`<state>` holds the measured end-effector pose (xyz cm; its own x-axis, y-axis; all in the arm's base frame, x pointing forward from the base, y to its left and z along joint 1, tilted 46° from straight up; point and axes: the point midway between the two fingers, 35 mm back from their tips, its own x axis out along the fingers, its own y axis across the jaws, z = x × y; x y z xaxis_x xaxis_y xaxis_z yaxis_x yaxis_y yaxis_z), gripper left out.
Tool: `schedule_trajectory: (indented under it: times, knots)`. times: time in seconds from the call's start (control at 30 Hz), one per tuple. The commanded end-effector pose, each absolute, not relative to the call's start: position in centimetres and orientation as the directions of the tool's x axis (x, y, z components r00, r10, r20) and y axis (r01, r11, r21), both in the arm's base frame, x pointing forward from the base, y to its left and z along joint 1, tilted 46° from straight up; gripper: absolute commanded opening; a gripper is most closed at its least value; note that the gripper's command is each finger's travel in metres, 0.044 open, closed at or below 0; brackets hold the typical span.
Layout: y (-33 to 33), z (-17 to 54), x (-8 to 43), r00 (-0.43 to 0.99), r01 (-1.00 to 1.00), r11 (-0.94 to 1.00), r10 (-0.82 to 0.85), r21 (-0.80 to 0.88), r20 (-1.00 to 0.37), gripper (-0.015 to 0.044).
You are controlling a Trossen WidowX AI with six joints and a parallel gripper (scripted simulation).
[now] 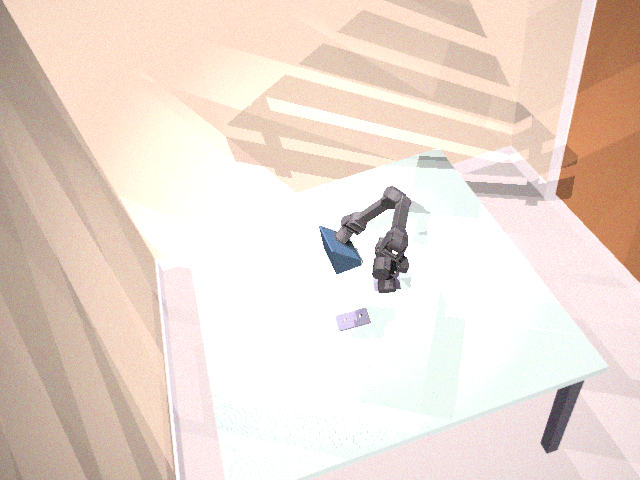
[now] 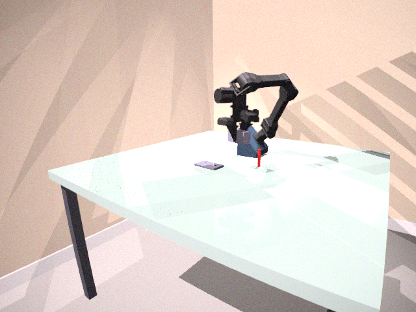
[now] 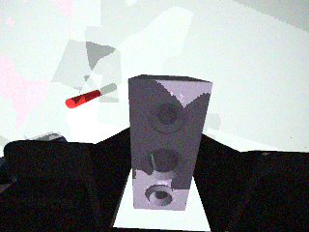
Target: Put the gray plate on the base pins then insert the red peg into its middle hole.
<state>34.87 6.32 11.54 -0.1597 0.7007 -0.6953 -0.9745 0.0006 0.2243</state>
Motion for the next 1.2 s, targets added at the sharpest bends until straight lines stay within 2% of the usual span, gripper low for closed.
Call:
schedule_trajectory:
  times: [0.0, 1.17]
  knots:
    - [5.7, 10.1, 35.3, -0.16, -0.977, -0.011, 0.698, 0.214, -0.698, 0.0]
    - [2.3, -0.7, 36.6, -0.161, -0.987, -0.125, 0.696, 0.103, -0.7, 0.0]
